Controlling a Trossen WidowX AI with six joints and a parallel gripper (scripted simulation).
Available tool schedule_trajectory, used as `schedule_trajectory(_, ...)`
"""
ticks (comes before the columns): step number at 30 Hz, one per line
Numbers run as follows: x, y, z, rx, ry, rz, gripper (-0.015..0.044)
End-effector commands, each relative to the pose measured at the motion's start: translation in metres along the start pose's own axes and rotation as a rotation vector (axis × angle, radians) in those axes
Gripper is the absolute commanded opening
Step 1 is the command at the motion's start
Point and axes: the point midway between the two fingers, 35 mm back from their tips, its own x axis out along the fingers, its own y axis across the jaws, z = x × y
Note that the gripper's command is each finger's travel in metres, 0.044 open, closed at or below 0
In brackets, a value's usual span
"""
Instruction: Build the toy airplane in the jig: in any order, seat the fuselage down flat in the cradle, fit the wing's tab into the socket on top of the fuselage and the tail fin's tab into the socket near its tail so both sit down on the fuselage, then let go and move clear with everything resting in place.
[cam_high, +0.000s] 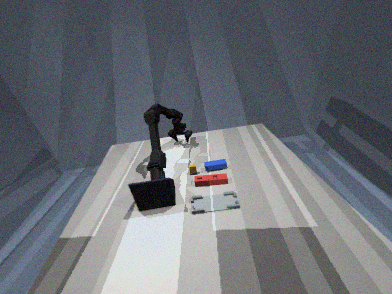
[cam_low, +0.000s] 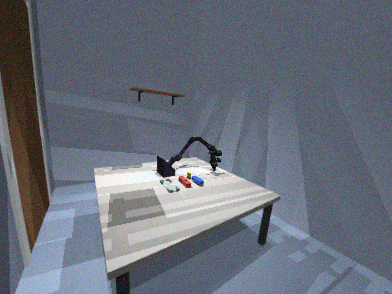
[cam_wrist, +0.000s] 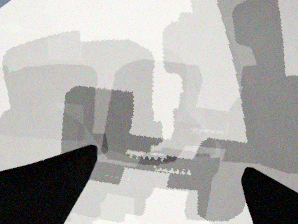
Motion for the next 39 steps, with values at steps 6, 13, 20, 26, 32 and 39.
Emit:
schedule_trajectory(6,0.009,-0.149,-0.046,0.181,0.178,-0.183,0.044)
schedule_trajectory(13,-0.011,-0.244,-0.106,0.378,0.295,-0.234,0.044)
schedule_trajectory(20,-0.053,-0.317,-0.182,0.633,0.353,-0.228,0.044)
schedule_trajectory(26,-0.097,-0.351,-0.252,0.884,0.32,-0.173,0.044)
schedule_trajectory(32,-0.137,-0.359,-0.314,1.119,0.202,-0.094,0.044)
schedule_trajectory(39,-0.141,-0.359,-0.32,1.144,0.184,-0.084,0.044)
